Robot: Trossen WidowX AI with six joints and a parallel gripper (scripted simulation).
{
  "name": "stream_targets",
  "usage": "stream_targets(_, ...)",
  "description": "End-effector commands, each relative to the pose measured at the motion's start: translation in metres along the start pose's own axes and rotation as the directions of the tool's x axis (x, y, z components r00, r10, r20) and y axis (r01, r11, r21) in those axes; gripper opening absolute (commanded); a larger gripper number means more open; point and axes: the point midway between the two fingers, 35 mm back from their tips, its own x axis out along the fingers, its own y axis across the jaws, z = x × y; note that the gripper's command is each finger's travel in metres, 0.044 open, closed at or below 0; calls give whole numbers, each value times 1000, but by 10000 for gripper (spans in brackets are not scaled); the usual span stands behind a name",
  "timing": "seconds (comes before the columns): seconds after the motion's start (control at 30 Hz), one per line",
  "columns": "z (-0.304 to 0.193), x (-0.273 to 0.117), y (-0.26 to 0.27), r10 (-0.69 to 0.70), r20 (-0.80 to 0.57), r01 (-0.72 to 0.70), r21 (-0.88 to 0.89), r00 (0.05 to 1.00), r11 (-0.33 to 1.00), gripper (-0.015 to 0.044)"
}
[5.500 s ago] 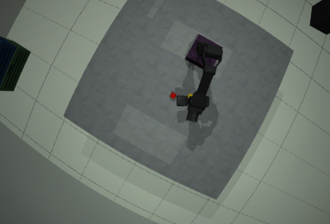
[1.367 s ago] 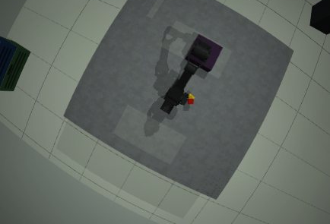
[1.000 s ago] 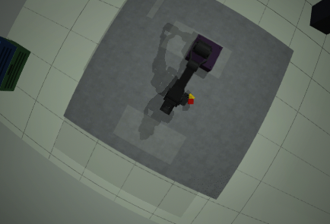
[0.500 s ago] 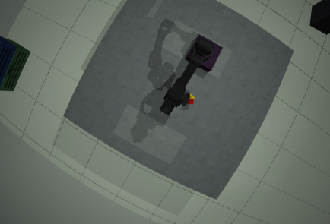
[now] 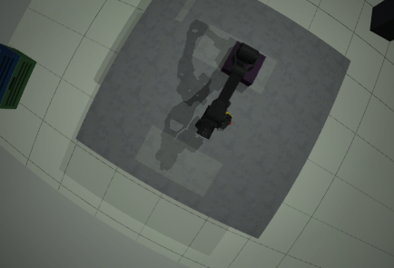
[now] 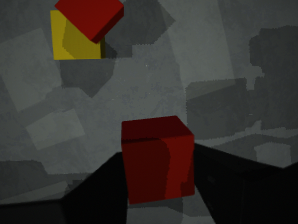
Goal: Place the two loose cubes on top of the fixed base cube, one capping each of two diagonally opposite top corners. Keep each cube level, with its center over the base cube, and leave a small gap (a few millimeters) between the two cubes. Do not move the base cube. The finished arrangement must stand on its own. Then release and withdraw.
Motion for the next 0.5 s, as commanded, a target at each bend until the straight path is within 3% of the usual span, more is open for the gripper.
stream_targets(0.0, 9, -2, 7, -8, 5, 7, 102, 1000, 995, 105)
stream_targets(0.47, 38, 0, 35, -6, 8, 1, 463, 1000, 886, 105)
